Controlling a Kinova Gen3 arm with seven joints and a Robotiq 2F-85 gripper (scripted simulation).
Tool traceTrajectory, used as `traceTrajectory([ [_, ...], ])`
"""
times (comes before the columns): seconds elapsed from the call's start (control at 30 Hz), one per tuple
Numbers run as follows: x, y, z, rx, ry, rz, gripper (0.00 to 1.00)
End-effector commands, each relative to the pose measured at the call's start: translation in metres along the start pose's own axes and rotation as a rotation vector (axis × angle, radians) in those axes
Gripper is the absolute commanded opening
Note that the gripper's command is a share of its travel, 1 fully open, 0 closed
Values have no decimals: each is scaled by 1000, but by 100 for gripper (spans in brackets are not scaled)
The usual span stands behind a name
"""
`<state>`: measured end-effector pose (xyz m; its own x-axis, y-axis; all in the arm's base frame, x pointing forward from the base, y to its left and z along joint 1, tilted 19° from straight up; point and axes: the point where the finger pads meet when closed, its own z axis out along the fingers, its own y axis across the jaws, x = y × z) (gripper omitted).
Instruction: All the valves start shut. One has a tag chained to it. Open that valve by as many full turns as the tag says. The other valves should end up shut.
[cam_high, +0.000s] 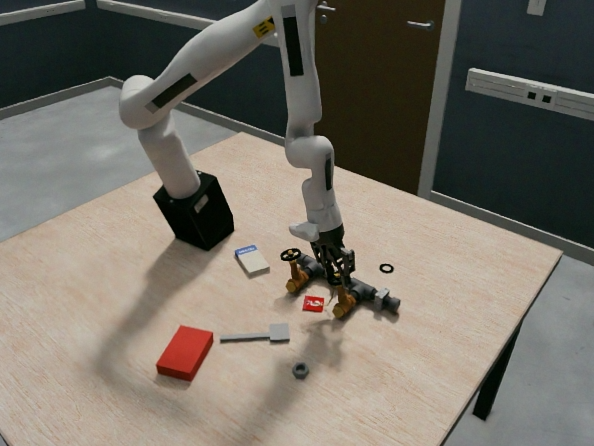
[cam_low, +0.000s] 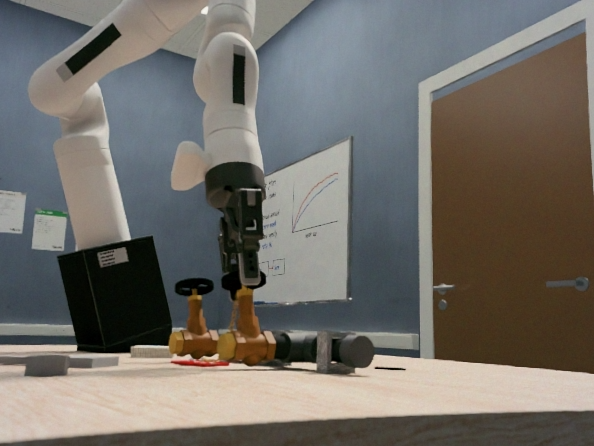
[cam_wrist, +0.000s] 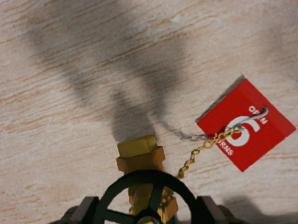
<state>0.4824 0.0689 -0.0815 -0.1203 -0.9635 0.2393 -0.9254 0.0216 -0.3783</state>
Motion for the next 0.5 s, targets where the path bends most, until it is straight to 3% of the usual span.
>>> traceTrajectory([
  [0.0, 0, -1, 0, 2, -3, -63, 59],
  [0.47, 0, -1, 0, 2, -3, -136, 59],
])
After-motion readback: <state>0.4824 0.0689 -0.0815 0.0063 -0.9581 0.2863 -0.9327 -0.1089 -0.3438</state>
